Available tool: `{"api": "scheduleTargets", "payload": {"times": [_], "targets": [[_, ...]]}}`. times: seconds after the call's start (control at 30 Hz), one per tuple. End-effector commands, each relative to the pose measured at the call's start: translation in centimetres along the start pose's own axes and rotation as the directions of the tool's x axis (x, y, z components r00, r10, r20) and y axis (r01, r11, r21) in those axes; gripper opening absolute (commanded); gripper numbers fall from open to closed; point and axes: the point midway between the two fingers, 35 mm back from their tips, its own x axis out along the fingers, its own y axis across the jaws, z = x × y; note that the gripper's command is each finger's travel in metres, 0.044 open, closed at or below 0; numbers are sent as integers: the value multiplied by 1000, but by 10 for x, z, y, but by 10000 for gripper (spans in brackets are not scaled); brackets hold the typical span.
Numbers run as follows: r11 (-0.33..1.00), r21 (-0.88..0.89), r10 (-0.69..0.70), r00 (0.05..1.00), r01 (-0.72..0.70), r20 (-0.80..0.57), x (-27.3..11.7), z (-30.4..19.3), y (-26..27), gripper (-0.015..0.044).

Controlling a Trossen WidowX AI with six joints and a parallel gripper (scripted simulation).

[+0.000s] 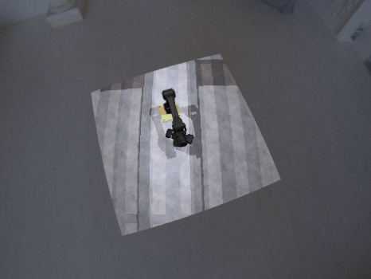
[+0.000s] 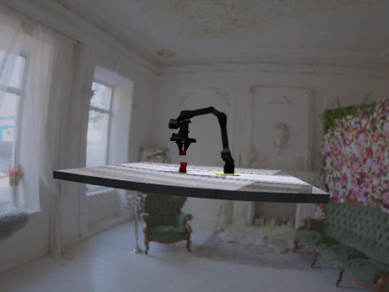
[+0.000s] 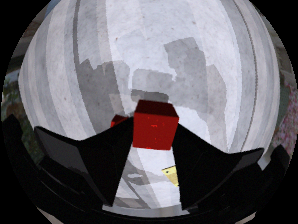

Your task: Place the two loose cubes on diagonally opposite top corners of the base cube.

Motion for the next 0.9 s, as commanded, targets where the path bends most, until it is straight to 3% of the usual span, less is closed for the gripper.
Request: {"api": "scheduleTargets", "payload": {"times": [0.0,0.4,0.87], "targets": [[987,-163,-2,1000,2,-2,0,-6,7,105],[787,-618,0,1000,-2,-4,3,-25,27,105],[315,-949,2,1000,-6,-6,6,-48,48,105]]}}
